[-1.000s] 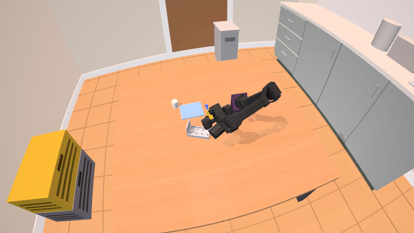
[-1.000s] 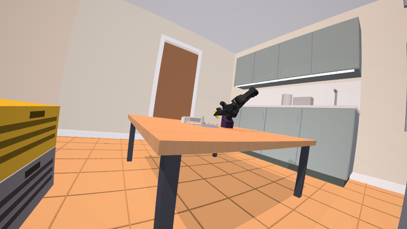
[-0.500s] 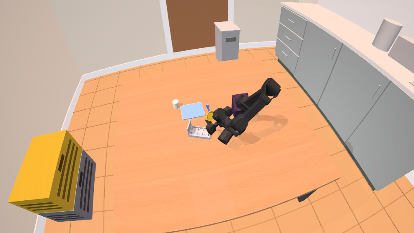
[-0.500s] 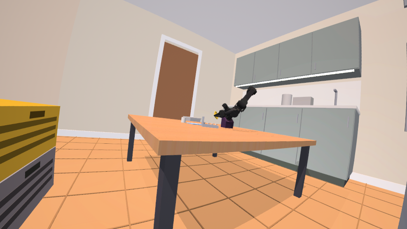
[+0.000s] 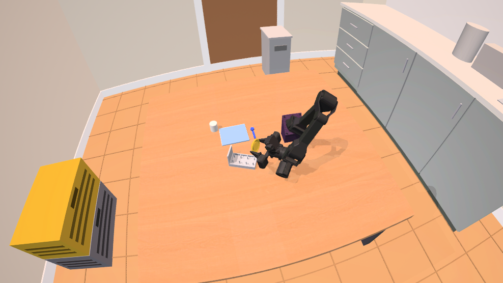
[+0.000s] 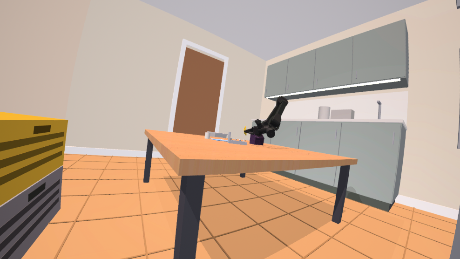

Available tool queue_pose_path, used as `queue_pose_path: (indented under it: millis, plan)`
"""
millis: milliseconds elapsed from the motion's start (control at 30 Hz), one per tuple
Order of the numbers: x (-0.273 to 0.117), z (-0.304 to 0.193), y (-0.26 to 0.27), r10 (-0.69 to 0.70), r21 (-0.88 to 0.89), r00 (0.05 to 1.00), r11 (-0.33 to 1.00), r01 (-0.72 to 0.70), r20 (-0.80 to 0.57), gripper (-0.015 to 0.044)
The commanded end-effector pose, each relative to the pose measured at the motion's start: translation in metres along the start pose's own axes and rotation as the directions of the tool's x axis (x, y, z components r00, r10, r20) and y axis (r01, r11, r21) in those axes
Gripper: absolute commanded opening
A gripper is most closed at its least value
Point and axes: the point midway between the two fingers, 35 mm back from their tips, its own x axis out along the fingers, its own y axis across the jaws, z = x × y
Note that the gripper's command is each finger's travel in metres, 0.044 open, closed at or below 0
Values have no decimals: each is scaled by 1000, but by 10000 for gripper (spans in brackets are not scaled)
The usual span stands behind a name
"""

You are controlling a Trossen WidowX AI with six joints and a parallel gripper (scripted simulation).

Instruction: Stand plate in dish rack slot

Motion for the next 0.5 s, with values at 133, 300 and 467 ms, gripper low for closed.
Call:
queue_pose_path:
  millis: [133, 300, 467]
  plan:
    - [-10, -4, 7, 141, 4, 988, 990, -141, 63, 0]
    - [-18, -6, 12, 228, 8, 969, 973, -230, 98, 0]
    - [-26, -8, 14, 302, 16, 945, 952, -306, 125, 0]
